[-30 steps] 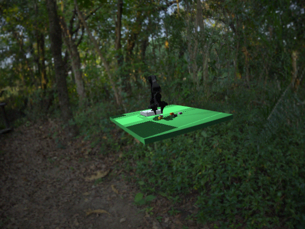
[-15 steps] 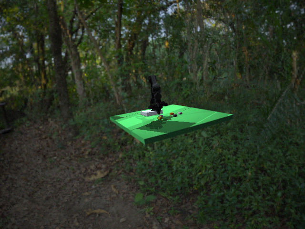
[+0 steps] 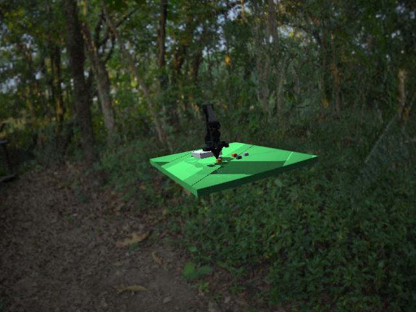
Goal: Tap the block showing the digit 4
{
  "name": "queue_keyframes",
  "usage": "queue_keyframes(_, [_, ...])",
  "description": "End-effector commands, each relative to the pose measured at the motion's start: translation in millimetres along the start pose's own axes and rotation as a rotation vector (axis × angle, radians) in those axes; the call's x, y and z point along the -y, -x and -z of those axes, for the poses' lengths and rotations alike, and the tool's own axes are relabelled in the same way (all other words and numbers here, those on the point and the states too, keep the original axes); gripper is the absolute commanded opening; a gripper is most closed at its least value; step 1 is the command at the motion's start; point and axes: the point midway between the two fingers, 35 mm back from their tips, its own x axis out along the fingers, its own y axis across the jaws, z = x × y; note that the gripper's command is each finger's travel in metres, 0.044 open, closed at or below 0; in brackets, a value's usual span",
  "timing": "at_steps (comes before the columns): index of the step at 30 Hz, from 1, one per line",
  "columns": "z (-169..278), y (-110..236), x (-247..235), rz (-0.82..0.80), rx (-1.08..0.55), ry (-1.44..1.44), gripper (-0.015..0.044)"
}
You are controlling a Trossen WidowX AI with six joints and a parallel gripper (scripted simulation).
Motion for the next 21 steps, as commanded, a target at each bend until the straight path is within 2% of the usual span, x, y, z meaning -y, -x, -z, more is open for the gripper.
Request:
queue_keyframes(1, [0.8,-6.1,0.5,0.005,-0.002,-0.004,0.0020])
queue_keyframes(7, [1.0,-8.4,0.5,0.005,-0.002,-0.004,0.0020])
queue_keyframes(10, [0.6,18.2,0.4,0.005,-0.002,-0.004,0.0020])
queue_keyframes(14, [0.7,21.7,0.4,0.005,-0.002,-0.004,0.0020])
queue_keyframes(16, [-2.6,24.5,-9.5,0.005,-0.001,-0.004,0.0072])
queue_keyframes(21, [-16.3,44.6,-85.7,0.000,0.002,-0.004,0.0204])
